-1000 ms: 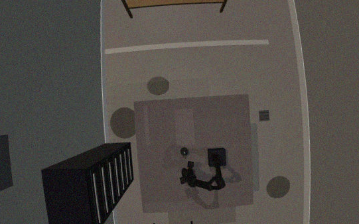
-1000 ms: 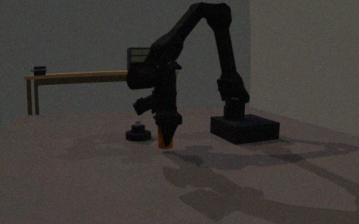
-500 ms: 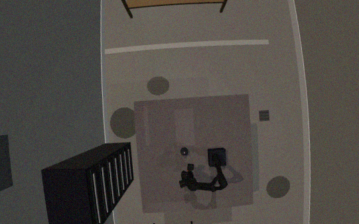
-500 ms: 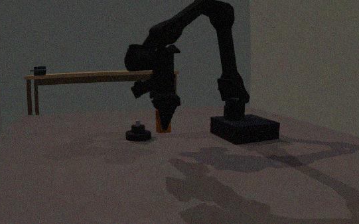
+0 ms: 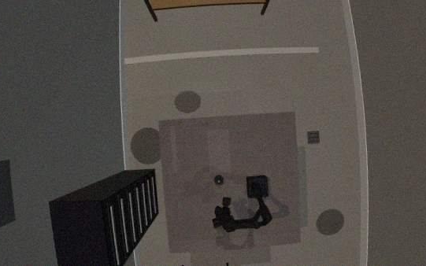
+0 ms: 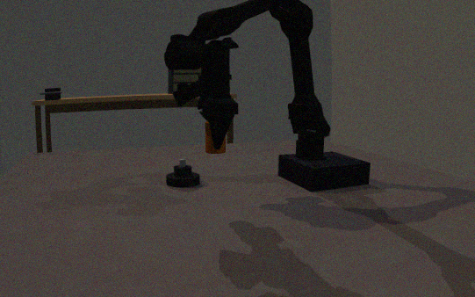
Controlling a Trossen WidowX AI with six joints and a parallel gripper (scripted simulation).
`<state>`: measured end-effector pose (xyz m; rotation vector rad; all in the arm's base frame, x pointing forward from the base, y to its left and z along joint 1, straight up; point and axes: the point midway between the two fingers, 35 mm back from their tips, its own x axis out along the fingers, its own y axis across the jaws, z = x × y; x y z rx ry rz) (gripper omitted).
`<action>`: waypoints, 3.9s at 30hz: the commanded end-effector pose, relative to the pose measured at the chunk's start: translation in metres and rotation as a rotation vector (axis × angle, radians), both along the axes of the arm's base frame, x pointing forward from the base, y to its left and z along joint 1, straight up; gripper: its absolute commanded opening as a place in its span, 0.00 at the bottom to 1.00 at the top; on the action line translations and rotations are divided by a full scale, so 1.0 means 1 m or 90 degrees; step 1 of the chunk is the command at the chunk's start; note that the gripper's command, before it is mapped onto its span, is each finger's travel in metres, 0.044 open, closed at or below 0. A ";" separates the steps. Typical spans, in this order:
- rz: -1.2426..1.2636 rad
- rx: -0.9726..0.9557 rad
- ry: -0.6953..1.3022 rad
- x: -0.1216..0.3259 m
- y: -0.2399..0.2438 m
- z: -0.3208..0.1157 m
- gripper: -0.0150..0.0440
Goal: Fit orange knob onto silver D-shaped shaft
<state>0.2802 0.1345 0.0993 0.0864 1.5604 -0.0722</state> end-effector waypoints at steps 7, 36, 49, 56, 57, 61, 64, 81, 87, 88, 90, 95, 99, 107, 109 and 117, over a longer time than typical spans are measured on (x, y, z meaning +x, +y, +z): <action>-0.002 0.002 -0.008 -0.001 0.000 0.034 0.25; -0.002 -0.001 -0.010 0.033 -0.071 0.010 0.25; -0.002 -0.004 -0.010 0.043 -0.110 -0.002 0.25; -0.002 -0.005 -0.010 0.046 -0.132 -0.009 0.25; -0.002 -0.005 -0.010 0.047 -0.135 -0.010 0.25; -0.002 -0.006 -0.010 0.048 -0.148 -0.013 0.25; -0.002 -0.006 -0.010 0.048 -0.157 -0.016 0.25; -0.177 -0.004 -0.010 0.049 -0.171 -0.019 0.25; -0.279 -0.002 -0.009 0.050 -0.171 -0.019 0.25; -0.296 -0.001 -0.009 0.050 -0.170 -0.019 0.25; -0.331 -0.001 -0.009 0.050 -0.170 -0.019 0.25; -0.418 0.001 -0.009 0.050 -0.168 -0.019 0.25; -0.487 0.002 -0.008 0.050 -0.167 -0.019 0.25; -0.624 0.005 -0.007 0.048 -0.168 -0.020 0.25; -0.658 0.005 -0.007 0.048 -0.168 -0.019 0.25; -0.794 0.008 -0.006 0.049 -0.169 -0.019 0.25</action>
